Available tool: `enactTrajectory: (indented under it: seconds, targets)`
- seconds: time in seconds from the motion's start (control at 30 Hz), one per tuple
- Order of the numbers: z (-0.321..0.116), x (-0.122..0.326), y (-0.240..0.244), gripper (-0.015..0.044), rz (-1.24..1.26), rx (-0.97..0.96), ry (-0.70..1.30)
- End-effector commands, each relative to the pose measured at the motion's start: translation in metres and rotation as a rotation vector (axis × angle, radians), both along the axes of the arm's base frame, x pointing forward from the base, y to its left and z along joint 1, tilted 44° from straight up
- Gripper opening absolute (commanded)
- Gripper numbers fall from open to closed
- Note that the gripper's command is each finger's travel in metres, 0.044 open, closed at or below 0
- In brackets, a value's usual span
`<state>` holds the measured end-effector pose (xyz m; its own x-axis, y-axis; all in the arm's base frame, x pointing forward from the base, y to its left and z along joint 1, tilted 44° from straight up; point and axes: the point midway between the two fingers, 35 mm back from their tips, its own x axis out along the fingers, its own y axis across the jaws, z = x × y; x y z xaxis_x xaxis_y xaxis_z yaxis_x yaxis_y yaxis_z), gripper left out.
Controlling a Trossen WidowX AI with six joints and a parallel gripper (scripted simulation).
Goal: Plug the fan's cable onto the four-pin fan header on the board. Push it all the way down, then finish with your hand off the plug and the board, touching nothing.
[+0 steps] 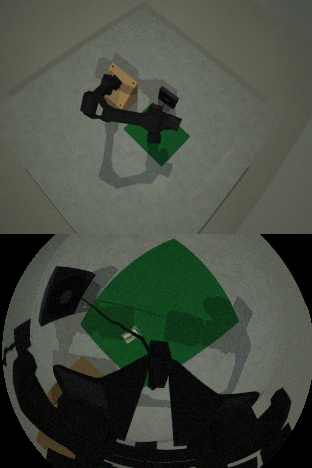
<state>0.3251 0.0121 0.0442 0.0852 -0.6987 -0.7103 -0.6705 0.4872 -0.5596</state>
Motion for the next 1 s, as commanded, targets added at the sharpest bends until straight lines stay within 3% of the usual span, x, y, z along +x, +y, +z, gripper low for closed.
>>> enactTrajectory:
  seconds: [0.0,0.97]
  targets:
    - [0.004,0.008,0.002,0.0000,-0.030,0.024,-0.055]
    - [-0.033,0.003,-0.011,0.0000,-0.055,0.318,-0.057]
